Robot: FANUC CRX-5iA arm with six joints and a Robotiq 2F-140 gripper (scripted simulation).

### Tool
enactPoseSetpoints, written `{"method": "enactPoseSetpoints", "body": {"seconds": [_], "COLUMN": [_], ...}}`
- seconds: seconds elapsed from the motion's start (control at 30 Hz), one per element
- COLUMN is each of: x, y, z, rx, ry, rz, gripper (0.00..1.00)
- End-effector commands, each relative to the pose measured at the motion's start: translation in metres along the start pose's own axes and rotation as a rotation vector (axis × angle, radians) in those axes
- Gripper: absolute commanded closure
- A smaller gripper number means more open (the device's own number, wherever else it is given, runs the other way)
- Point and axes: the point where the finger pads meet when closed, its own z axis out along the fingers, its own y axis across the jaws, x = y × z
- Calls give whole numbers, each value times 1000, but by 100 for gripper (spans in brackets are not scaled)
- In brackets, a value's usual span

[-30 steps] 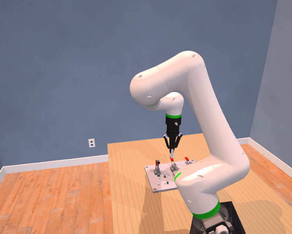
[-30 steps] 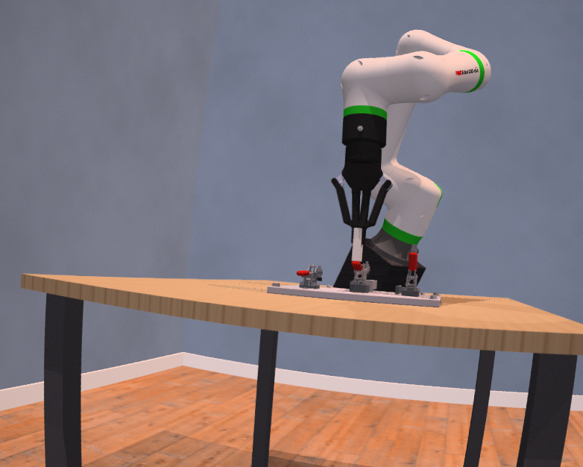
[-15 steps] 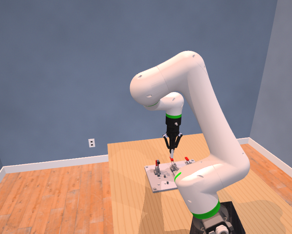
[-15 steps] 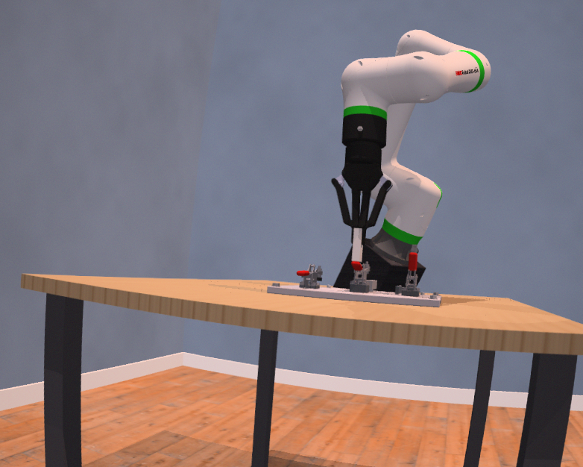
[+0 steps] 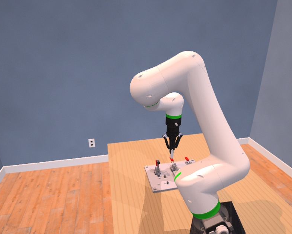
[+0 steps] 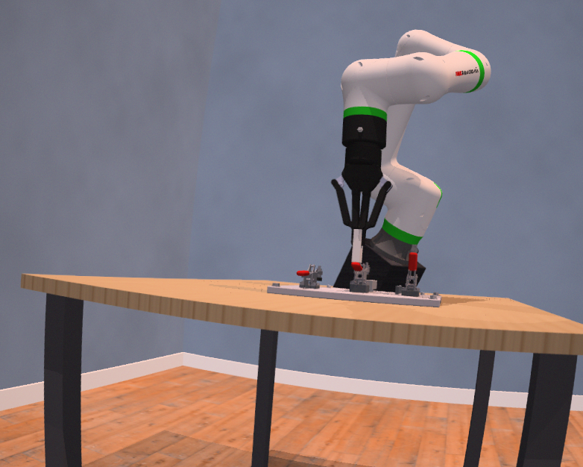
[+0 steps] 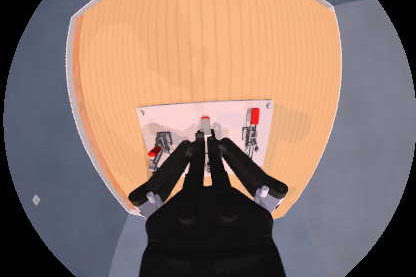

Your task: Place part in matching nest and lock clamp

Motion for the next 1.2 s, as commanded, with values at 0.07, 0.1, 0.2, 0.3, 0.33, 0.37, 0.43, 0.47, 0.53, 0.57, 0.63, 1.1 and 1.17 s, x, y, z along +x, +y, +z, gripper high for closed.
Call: {"method": "enactPoseSetpoints", "body": {"seconds": [0.07, 0.1, 0.2, 0.3, 0.33, 0.37, 0.43, 0.47, 0.53, 0.57, 0.63, 1.1, 1.17], "x": [0, 0, 0, 0, 0, 0, 0, 0, 0, 0, 0, 0, 0], "y": [0, 0, 0, 0, 0, 0, 0, 0, 0, 0, 0, 0, 0], "z": [0, 0, 1, 2, 2, 2, 2, 2, 2, 2, 2, 4, 4], "rx": [0, 0, 0, 0, 0, 0, 0, 0, 0, 0, 0, 0, 0], "ry": [0, 0, 0, 0, 0, 0, 0, 0, 0, 0, 0, 0, 0], "rz": [0, 0, 0, 0, 0, 0, 0, 0, 0, 0, 0, 0, 0], "gripper": [100, 100, 100, 100, 100, 100, 100, 100, 100, 100, 100, 100, 100]}}
